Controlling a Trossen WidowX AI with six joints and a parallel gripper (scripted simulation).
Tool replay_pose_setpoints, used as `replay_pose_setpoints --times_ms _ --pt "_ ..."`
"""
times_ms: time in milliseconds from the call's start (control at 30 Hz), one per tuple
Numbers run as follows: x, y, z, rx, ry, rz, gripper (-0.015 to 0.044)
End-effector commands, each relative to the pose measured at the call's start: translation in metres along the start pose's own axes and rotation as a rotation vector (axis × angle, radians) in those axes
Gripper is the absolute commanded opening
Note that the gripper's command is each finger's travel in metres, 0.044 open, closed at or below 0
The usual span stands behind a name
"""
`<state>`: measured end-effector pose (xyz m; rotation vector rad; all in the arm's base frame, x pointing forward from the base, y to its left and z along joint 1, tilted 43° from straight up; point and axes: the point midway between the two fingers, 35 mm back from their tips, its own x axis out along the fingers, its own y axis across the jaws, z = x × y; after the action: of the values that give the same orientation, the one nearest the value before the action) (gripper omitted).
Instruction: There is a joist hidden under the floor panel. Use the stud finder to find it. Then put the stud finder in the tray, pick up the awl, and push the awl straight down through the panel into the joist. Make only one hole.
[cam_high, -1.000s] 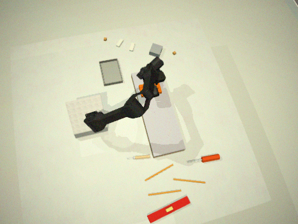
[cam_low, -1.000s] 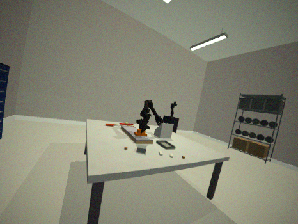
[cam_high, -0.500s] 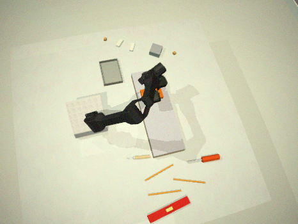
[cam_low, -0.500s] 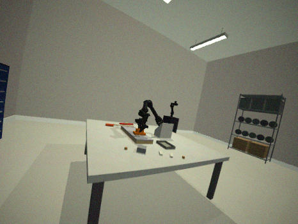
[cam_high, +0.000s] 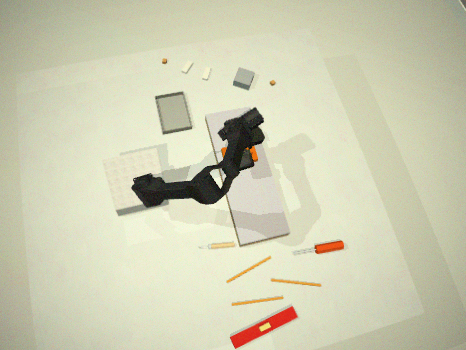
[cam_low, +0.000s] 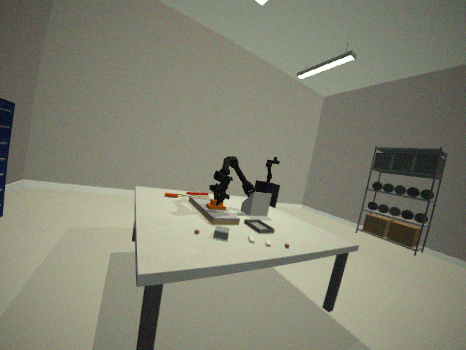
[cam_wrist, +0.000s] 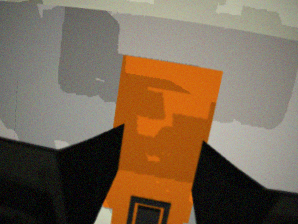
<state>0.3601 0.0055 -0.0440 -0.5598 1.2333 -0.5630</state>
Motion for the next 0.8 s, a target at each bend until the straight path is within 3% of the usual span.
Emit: replay_pose_setpoints --times_ms 0,767 --pt "0.001 -0.012 -0.001 -0.003 0.001 -0.008 0.0" --pt "0.0 -0.061 -0.001 -0.004 0.001 -0.01 0.0"
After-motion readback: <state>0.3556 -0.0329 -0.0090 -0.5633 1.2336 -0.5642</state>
